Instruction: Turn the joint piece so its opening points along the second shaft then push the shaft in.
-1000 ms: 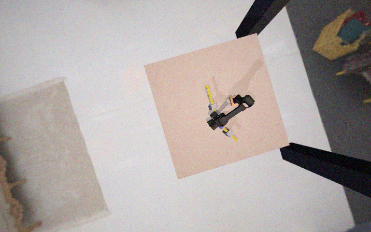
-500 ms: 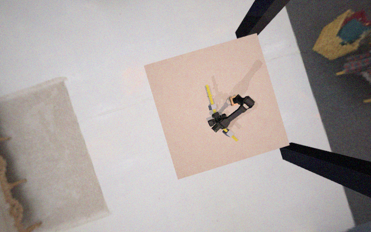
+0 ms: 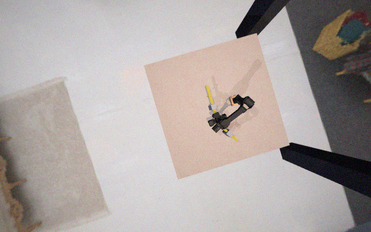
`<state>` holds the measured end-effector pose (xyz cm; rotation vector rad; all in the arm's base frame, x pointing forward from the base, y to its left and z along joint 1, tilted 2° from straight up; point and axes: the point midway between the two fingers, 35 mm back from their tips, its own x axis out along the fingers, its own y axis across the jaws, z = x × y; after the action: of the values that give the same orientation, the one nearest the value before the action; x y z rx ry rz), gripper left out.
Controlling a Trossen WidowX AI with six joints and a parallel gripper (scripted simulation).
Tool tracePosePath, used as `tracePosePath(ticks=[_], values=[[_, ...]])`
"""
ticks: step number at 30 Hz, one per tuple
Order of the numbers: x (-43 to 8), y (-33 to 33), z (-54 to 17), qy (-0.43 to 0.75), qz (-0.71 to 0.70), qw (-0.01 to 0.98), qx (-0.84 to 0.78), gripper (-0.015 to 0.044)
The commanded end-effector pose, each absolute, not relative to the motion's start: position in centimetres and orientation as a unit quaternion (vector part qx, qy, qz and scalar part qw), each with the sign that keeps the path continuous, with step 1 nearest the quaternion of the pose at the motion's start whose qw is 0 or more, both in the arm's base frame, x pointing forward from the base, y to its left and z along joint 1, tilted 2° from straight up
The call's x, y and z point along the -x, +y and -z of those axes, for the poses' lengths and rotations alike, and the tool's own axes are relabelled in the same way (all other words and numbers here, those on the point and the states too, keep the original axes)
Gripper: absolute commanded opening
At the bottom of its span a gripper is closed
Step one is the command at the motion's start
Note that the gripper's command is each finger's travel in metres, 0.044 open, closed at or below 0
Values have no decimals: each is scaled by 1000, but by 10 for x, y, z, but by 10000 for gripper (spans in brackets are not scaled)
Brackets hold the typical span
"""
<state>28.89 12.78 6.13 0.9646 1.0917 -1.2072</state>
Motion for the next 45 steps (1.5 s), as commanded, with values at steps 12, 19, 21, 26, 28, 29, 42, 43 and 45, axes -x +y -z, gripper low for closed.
tracePosePath(ticks=[12,19,21,26,28,29,42,43,45], values=[[-289,128,-61,468,517,585,-414,79],[-289,128,-61,468,517,585,-414,199],[-289,128,-61,468,517,585,-414,252],[-289,128,-61,468,517,585,-414,383],[-289,128,-61,468,517,585,-414,436],[-289,128,-61,468,517,585,-414,440],[-289,128,-64,475,514,579,-419,440],[-289,128,-68,483,508,572,-426,440],[-289,129,-78,502,494,554,-443,440]])
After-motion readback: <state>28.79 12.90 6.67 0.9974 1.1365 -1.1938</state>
